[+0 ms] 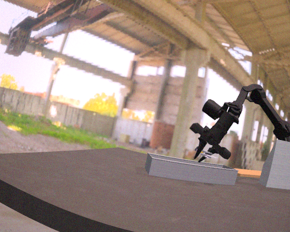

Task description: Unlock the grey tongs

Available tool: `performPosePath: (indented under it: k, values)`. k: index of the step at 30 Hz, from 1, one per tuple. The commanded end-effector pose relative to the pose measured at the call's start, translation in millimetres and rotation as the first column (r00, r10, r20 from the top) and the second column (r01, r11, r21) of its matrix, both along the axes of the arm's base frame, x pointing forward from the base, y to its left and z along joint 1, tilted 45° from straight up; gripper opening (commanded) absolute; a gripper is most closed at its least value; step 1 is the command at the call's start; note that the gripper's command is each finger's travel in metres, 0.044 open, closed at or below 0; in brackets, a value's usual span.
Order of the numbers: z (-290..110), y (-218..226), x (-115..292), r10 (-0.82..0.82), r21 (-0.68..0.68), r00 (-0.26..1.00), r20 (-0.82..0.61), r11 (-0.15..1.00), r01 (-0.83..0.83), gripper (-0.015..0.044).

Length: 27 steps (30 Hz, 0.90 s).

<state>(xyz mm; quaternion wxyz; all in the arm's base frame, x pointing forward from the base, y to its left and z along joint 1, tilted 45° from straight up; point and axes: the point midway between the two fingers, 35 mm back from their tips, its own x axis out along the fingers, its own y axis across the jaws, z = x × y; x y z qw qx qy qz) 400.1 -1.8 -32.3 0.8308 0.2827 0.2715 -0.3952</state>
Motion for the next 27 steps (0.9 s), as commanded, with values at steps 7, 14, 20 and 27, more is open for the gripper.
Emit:
performPosePath:
  k: [7, 14, 20, 27]
  values:
    - [33.9, 31.0, 1.0, 0.014, 0.006, 0.999, 0.034, 1.000, -0.014, -0.0150]
    - [33.0, 31.0, 1.5, 0.006, 0.006, 1.000, 0.025, 1.000, -0.007, -0.0150]
    - [28.6, 31.3, 3.8, -0.038, 0.004, 0.999, -0.026, 0.999, 0.038, -0.0150]
    - [24.9, 31.2, 5.3, -0.097, -0.007, 0.991, -0.089, 0.995, 0.097, -0.0150]
